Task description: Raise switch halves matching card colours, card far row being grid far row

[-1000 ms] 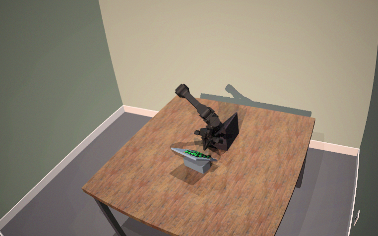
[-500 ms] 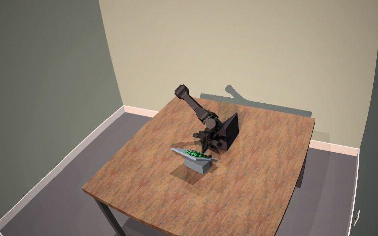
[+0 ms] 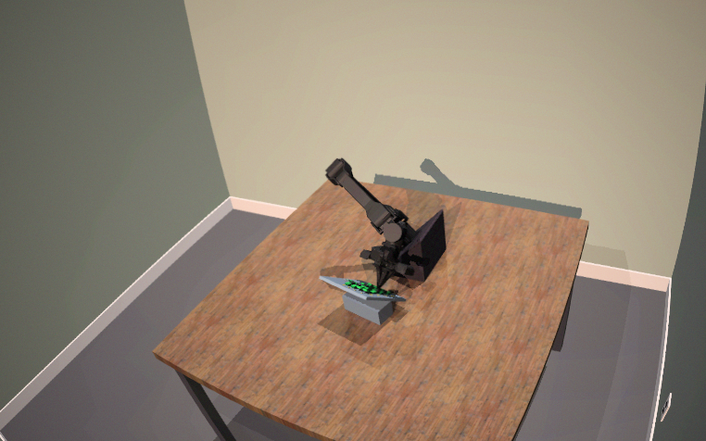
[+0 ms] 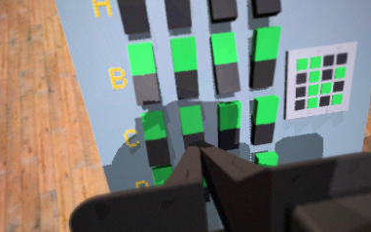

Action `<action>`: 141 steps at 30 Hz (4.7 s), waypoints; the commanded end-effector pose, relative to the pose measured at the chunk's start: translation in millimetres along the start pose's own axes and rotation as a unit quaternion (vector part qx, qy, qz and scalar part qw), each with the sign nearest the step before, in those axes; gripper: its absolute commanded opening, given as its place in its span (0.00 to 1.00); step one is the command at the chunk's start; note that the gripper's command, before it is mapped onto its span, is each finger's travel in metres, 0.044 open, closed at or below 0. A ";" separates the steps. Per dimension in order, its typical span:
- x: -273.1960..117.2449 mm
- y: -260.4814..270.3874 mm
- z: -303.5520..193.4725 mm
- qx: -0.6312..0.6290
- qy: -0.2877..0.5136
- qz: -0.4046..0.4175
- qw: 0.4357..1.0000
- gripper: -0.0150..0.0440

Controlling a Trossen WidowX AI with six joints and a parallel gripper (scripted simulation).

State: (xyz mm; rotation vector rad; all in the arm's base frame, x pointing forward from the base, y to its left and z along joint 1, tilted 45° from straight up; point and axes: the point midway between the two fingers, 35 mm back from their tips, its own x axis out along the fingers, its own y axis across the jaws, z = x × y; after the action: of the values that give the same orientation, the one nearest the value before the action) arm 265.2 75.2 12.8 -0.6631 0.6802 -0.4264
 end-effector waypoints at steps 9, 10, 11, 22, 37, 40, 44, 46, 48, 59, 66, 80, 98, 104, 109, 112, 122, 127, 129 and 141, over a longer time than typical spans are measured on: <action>0.2 0.4 -1.1 -0.003 0.001 0.002 1.000 0.25; 0.2 0.4 -1.1 -0.003 0.001 0.002 1.000 0.25; 0.2 0.4 -1.1 -0.003 0.001 0.002 1.000 0.25; 1.1 0.4 -1.1 -0.003 0.001 0.002 1.000 0.25; 3.2 0.4 -1.2 -0.003 0.001 0.001 1.000 0.25; 3.6 0.4 -1.2 -0.003 0.001 0.001 1.000 0.25; 4.1 0.4 -1.2 -0.003 0.001 0.001 1.000 0.25; 4.4 0.4 -1.2 -0.003 0.001 0.001 1.000 0.25; 4.6 0.3 -1.2 -0.003 0.001 0.001 1.000 0.25; 4.4 0.4 -0.3 0.000 0.001 0.001 1.000 0.25; -46.6 4.5 -0.1 -0.003 0.016 0.007 1.000 0.25; -58.5 -35.5 16.9 -0.004 0.016 0.003 1.000 0.25; -14.1 -48.2 20.3 -0.004 0.027 0.000 1.000 0.25; -9.7 -48.0 20.2 -0.004 0.027 0.001 1.000 0.25; -2.5 -47.9 20.0 -0.004 0.027 0.001 1.000 0.25; 0.8 -48.0 19.9 -0.004 0.027 0.001 1.000 0.25; 1.1 -48.0 19.9 -0.004 0.027 0.001 1.000 0.25; 1.1 -48.0 19.9 -0.004 0.027 0.001 1.000 0.25; 1.1 -48.0 19.9 -0.004 0.027 0.001 1.000 0.25; 1.2 -48.0 19.9 -0.004 0.027 0.001 1.000 0.25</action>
State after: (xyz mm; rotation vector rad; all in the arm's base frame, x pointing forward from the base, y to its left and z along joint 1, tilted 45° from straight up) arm 272.9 48.4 57.6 -0.6575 0.7304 -0.4466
